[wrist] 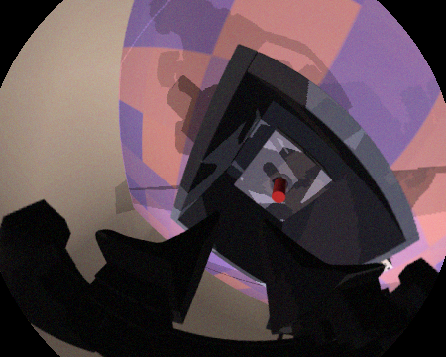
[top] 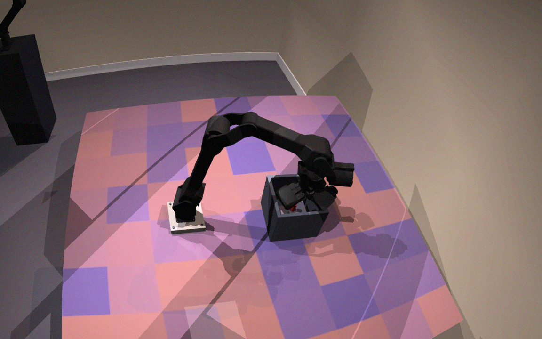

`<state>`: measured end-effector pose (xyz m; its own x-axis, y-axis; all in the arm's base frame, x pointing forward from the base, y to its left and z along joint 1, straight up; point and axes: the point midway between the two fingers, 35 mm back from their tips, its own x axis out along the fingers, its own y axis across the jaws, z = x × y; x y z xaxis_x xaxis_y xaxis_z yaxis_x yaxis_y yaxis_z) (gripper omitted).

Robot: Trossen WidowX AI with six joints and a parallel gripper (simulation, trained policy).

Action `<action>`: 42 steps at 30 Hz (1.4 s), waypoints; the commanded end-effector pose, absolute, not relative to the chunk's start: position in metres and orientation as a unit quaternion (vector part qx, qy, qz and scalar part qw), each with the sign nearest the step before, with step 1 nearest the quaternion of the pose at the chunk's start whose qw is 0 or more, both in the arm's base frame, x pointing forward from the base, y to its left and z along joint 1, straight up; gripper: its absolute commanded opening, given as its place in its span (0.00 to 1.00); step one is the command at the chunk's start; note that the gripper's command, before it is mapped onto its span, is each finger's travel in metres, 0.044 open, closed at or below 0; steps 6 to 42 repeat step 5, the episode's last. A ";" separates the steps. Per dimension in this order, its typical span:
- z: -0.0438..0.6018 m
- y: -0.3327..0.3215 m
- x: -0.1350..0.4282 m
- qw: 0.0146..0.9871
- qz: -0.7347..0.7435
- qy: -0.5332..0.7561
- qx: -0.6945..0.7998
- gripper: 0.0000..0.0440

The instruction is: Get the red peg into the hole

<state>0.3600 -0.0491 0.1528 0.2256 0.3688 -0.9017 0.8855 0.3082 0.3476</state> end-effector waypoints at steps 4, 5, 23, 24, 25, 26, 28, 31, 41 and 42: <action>0.162 -0.054 0.369 0.571 -0.198 0.573 0.553 0.37; 0.163 -0.055 0.371 0.571 -0.194 0.573 0.555 0.37; 0.163 -0.055 0.371 0.571 -0.194 0.573 0.555 0.37; 0.163 -0.055 0.371 0.571 -0.194 0.573 0.555 0.37; 0.163 -0.055 0.371 0.571 -0.194 0.573 0.555 0.37; 0.163 -0.055 0.371 0.571 -0.194 0.573 0.555 0.37; 0.163 -0.055 0.371 0.571 -0.194 0.573 0.555 0.37; 0.163 -0.055 0.371 0.571 -0.194 0.573 0.555 0.37; 0.163 -0.055 0.371 0.571 -0.194 0.573 0.555 0.37; 0.163 -0.055 0.371 0.571 -0.194 0.573 0.555 0.37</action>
